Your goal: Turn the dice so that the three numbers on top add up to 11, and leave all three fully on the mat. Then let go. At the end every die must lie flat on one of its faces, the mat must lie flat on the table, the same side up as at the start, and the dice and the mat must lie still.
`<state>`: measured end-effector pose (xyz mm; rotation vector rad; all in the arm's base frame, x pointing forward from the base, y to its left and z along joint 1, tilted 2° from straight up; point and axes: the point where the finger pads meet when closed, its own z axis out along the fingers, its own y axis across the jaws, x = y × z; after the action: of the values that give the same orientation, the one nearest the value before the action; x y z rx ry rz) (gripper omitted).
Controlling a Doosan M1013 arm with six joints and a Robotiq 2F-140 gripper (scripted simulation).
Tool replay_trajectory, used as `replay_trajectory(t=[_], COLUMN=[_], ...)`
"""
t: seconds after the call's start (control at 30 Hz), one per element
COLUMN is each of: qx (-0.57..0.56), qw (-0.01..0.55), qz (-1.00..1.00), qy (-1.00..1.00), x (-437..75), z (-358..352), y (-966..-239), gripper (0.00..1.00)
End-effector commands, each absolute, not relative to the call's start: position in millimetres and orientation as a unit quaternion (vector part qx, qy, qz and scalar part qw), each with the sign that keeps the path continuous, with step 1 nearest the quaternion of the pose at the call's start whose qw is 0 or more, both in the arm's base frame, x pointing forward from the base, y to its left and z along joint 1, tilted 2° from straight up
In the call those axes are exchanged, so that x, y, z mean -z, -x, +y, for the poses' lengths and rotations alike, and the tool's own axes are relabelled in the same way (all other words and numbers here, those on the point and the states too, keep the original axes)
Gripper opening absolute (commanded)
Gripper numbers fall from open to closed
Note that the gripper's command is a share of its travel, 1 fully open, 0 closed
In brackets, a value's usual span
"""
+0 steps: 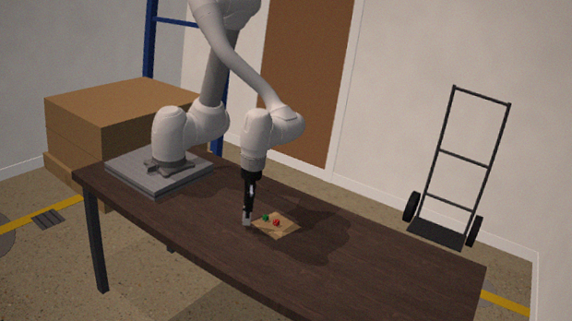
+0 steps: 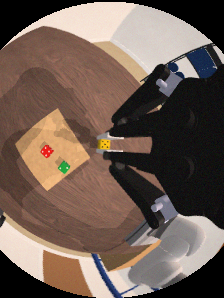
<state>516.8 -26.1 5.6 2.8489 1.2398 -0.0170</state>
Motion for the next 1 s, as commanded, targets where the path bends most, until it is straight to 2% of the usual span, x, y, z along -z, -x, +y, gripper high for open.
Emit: replay_trajectory(t=[0.0, 0.17, 0.37, 0.8, 0.97], qx=[0.006, 0.006, 0.006, 0.005, 0.004], qw=[0.017, 0.017, 0.017, 0.017, 0.018], qz=[0.399, 0.399, 0.399, 0.394, 0.297], qy=[-0.917, -0.917, -0.917, -0.919, -0.955], x=[-33, -69, -84, -86, -88], z=[-25, -24, -23, -22, 6], y=[-517, -517, -516, -519, -557], gripper=[0.09, 0.09, 0.09, 0.09, 0.09])
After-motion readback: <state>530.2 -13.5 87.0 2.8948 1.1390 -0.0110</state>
